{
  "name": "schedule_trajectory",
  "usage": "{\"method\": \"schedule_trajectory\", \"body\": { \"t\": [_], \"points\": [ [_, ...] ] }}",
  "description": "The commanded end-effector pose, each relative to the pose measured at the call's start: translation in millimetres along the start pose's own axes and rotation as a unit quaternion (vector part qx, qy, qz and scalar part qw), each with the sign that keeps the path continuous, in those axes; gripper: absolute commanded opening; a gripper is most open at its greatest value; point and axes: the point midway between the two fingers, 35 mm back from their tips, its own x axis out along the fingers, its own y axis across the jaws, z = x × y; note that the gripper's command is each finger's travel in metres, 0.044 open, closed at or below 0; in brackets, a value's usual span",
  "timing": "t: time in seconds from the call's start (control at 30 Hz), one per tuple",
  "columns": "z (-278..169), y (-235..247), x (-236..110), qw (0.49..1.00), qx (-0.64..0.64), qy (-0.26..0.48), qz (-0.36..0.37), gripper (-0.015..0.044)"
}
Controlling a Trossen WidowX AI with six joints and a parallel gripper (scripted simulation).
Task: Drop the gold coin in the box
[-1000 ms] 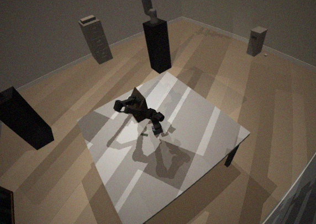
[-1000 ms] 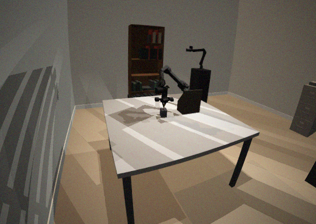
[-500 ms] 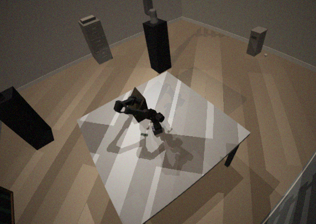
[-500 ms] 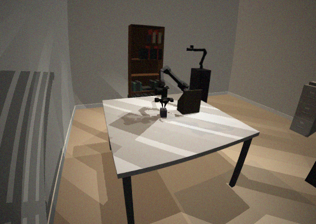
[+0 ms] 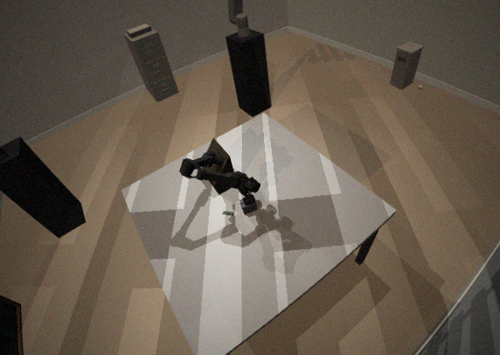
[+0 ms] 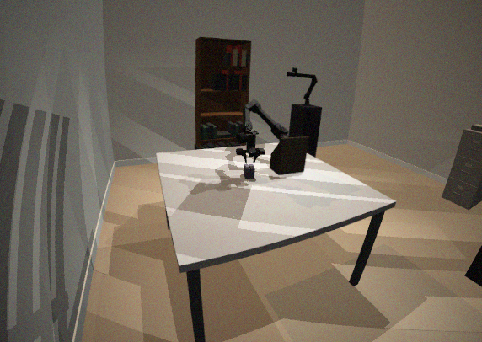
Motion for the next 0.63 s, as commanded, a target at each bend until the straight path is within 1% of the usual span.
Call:
{"method": "schedule_trajectory", "body": {
  "t": [0.0,0.07,0.13,0.17,0.23,0.6],
  "points": [
    [1.3,-2.6,-11.2,1.000,0.005,-0.004,-0.003,0.0318],
    [1.5,-2.6,-14.3,1.000,0.004,-0.004,-0.003,0.0371],
    [1.9,-1.9,-33.8,1.000,0.002,-0.004,-0.002,0.0423],
    [1.5,-0.9,-46.2,1.000,0.000,-0.003,-0.002,0.0440],
    [0.8,0.3,-56.2,1.000,-0.001,-0.002,-0.002,0.0440],
    [0.8,0.3,-56.2,1.000,-0.001,-0.002,-0.002,0.0440]
  ]
}}
